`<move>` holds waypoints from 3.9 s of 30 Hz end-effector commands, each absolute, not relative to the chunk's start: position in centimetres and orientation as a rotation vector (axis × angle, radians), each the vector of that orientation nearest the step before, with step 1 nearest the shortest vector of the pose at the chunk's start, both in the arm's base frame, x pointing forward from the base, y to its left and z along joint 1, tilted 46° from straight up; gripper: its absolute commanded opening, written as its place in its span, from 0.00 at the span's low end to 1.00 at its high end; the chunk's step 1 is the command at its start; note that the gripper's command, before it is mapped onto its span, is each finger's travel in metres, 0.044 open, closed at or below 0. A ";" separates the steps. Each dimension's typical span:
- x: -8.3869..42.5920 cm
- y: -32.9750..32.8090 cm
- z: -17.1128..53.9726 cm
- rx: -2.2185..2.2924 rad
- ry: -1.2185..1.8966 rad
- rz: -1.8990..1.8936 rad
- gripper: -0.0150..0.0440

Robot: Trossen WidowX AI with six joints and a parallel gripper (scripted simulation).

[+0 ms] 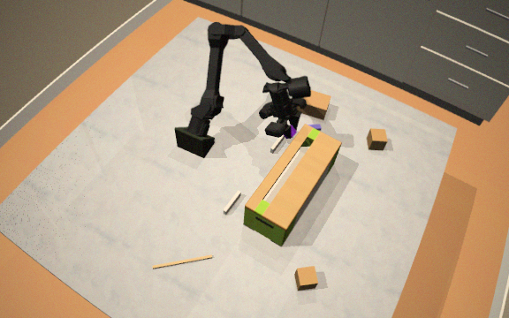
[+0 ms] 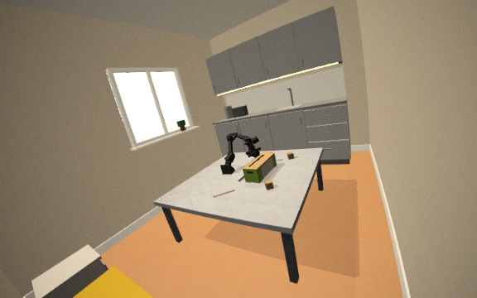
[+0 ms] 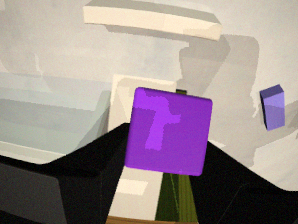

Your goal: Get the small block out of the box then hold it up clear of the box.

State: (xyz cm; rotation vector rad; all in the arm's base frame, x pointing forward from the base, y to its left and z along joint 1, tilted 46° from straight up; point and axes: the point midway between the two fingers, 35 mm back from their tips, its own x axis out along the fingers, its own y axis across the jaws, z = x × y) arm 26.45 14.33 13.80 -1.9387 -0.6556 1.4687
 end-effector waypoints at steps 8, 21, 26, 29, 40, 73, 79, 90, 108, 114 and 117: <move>26.2 13.2 13.8 -1.612 -0.329 1.490 0.25; 25.8 12.0 13.7 -1.161 0.078 1.447 0.25; 25.7 11.5 13.7 -0.983 0.224 1.411 0.25; 25.6 11.3 13.7 -0.877 0.308 1.384 0.25; 25.3 10.3 13.7 -0.480 0.599 1.258 0.25; 24.2 7.7 14.4 0.728 1.284 0.643 0.25; 24.0 7.3 14.6 0.946 1.377 0.496 0.25; 23.7 6.5 15.0 1.343 1.520 0.199 0.25; 23.3 5.3 15.9 1.969 1.669 -0.373 0.25; 23.2 4.9 16.2 2.167 1.692 -0.591 0.25; 23.1 4.7 16.3 2.263 1.698 -0.705 0.25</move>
